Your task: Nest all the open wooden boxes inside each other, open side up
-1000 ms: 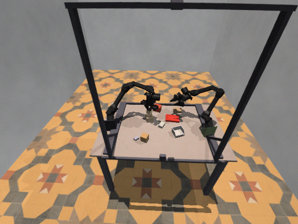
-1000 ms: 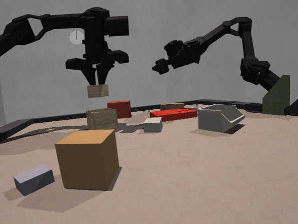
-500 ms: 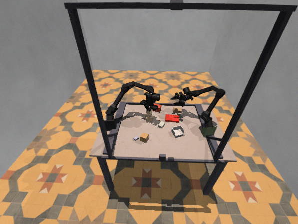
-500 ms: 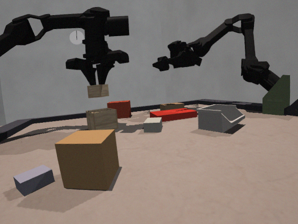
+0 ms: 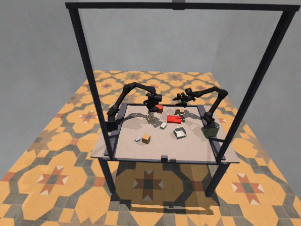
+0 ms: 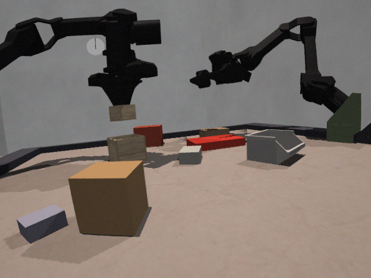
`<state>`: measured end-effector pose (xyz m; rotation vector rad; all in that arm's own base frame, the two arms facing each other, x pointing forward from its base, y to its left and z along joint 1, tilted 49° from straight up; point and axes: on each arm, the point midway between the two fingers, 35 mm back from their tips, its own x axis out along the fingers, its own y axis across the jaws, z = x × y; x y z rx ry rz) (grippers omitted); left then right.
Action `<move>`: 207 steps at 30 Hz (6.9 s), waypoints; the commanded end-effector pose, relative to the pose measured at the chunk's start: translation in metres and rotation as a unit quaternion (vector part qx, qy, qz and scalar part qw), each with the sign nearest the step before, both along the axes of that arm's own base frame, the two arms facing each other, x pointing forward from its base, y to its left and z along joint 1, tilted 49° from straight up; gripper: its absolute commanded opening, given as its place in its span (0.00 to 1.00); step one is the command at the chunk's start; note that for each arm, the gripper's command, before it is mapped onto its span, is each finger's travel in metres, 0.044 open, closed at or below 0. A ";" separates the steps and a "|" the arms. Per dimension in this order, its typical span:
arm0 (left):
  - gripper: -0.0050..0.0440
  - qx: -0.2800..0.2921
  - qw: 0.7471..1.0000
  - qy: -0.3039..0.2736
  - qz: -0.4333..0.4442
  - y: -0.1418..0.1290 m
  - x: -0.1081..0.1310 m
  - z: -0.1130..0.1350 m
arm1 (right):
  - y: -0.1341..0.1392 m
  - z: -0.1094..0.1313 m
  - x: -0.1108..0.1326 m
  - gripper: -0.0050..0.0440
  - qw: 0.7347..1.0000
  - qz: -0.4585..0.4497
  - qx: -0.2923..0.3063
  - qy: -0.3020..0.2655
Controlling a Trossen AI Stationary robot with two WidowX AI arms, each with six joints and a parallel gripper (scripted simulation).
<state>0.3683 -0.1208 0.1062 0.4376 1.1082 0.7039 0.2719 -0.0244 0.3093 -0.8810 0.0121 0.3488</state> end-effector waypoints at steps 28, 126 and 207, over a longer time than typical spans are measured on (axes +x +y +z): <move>0.47 0.122 0.888 0.318 -0.309 -0.003 0.002 0.005 | 0.001 0.007 -0.003 0.92 1.000 0.000 -0.008 -0.012; 0.47 0.272 -0.180 0.691 -0.645 0.006 0.003 0.002 | 0.001 0.007 -0.003 0.92 1.000 0.000 -0.008 -0.012; 0.47 0.272 -0.181 0.691 -0.645 0.053 0.025 -0.049 | 0.001 0.007 -0.003 0.92 1.000 0.000 -0.008 -0.012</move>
